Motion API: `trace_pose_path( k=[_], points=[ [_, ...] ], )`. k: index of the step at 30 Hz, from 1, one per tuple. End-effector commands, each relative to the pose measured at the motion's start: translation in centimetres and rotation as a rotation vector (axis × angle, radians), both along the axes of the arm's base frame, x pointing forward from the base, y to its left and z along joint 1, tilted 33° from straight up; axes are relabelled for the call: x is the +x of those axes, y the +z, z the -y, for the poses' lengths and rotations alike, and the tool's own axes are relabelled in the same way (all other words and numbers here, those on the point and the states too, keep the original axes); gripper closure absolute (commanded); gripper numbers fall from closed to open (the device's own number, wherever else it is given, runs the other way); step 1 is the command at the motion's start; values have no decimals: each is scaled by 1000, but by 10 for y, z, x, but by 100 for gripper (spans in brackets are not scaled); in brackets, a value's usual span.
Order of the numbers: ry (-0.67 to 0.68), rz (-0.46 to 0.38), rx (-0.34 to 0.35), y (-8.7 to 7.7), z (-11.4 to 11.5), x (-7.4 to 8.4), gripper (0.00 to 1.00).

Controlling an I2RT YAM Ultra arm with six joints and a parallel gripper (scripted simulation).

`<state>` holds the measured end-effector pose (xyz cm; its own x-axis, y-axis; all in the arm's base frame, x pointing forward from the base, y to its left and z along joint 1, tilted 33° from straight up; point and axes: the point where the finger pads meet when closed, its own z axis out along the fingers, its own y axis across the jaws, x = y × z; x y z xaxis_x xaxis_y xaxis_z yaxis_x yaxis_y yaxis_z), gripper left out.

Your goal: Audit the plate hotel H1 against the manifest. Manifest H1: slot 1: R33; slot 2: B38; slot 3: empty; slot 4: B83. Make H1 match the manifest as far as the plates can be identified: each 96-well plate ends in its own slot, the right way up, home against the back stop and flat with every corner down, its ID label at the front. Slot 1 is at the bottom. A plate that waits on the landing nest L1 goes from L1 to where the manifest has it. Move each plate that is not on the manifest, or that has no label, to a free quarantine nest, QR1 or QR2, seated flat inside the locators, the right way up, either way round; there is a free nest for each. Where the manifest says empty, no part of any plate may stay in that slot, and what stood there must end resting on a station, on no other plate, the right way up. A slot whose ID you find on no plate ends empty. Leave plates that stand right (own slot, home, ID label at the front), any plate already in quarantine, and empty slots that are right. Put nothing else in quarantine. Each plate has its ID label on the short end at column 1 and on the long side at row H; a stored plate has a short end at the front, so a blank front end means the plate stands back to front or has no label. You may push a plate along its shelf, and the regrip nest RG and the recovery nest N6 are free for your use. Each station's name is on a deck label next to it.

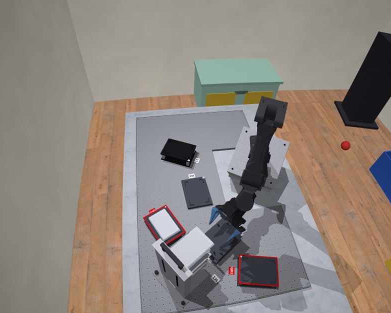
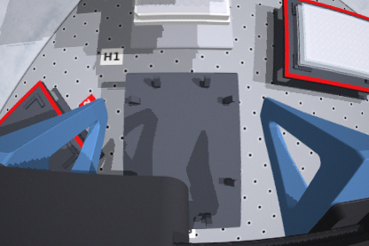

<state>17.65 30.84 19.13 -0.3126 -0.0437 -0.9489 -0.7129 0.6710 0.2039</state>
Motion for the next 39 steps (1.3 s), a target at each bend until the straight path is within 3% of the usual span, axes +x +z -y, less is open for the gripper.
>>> trace_pose_path(
  k=[1,33,34,39],
  points=[
    [-2,13,27,15,-6,7,0],
    [-2,7,10,29,-26,32,0],
    [-2,14,27,37,-25,32,0],
    [-2,7,10,33,-30,37,0]
  ],
)
